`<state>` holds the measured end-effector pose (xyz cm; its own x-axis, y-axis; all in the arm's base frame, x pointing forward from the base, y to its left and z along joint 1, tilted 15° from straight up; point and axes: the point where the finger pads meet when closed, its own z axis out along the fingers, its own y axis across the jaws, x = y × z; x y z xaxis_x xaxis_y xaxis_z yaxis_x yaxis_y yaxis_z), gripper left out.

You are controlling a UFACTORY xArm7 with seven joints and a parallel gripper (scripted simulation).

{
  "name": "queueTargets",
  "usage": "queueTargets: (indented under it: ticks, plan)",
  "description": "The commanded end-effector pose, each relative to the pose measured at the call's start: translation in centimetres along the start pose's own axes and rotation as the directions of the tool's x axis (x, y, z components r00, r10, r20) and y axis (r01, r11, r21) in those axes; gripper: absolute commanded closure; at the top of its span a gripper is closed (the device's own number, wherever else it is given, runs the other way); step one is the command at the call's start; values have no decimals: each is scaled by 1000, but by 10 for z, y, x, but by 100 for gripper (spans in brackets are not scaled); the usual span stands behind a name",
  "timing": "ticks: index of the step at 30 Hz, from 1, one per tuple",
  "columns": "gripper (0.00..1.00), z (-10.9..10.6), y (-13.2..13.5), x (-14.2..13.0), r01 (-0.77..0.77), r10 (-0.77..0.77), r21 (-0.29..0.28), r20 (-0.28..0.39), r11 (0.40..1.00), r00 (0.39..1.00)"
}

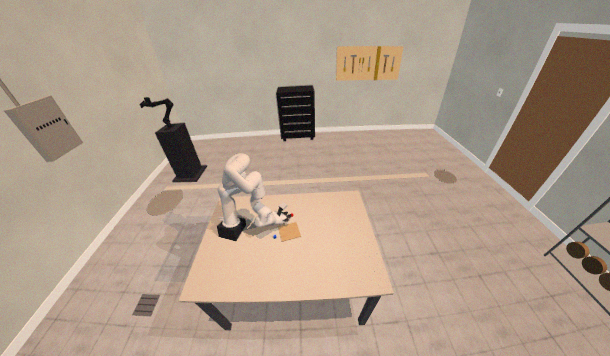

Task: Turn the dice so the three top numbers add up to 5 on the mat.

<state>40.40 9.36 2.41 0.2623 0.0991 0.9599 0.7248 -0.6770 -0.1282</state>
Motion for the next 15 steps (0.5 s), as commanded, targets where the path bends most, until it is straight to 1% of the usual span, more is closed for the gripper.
queueTargets:
  ticks: [1, 8, 15]
  plan:
    - [64, -3, 1, 1, 2, -2, 0, -1, 1000, 1000]
    - [64, -5, 1, 5, 2, -2, 0, -1, 1000, 1000]
    - [64, -18, 1, 28, 2, -2, 0, -1, 1000, 1000]
